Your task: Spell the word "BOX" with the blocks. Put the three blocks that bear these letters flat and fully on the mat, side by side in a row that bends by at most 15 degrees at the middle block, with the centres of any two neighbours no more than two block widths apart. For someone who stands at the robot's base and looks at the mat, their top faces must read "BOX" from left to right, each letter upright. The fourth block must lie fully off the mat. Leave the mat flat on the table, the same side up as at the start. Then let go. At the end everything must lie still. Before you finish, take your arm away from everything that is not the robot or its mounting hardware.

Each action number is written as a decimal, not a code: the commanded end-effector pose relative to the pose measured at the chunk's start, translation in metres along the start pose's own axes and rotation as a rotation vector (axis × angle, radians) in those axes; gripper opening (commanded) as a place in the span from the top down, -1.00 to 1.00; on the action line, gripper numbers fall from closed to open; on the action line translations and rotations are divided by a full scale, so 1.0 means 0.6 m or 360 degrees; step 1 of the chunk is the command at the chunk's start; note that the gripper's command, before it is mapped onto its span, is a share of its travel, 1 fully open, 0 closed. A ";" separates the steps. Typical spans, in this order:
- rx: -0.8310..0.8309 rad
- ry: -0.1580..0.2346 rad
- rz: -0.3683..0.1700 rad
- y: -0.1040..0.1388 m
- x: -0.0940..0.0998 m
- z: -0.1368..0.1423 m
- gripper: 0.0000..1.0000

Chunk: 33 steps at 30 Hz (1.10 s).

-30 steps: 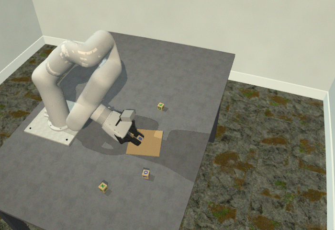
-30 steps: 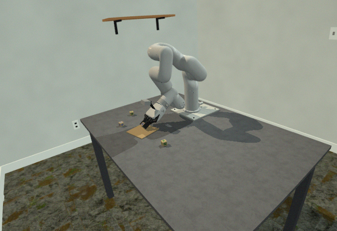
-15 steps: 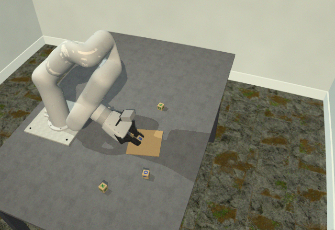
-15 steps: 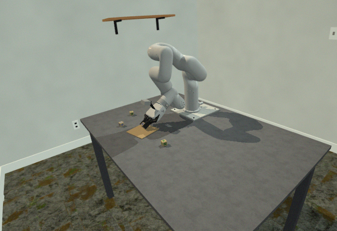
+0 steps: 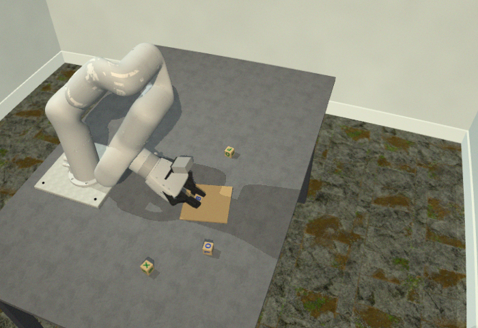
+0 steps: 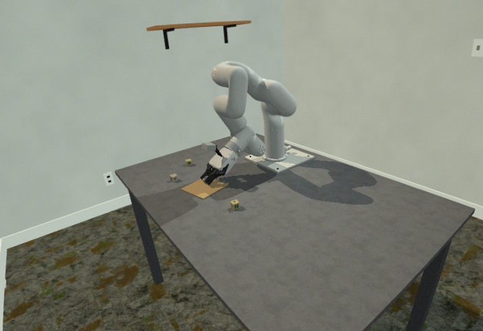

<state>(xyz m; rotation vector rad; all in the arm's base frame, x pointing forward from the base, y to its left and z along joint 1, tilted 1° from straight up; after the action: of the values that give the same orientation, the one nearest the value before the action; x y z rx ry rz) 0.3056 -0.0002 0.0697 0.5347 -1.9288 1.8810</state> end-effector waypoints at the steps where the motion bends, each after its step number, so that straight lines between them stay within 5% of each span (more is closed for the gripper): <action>1: 0.0000 0.0000 0.0002 -0.001 0.000 0.000 0.24; 33: 0.0000 0.0000 0.0002 -0.001 0.000 0.000 0.16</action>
<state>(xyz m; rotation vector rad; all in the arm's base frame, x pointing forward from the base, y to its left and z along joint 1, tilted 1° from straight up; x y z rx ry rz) 0.3056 -0.0002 0.0697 0.5348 -1.9288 1.8810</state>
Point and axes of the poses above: the point where the finger pads meet when closed, its own x axis back along the fingers, its own z axis across the jaws, y = z × x, the point moved 9 cm from there along x, back along the fingers, and after that the axes turned 1 degree about -x, right-handed, at the moved point
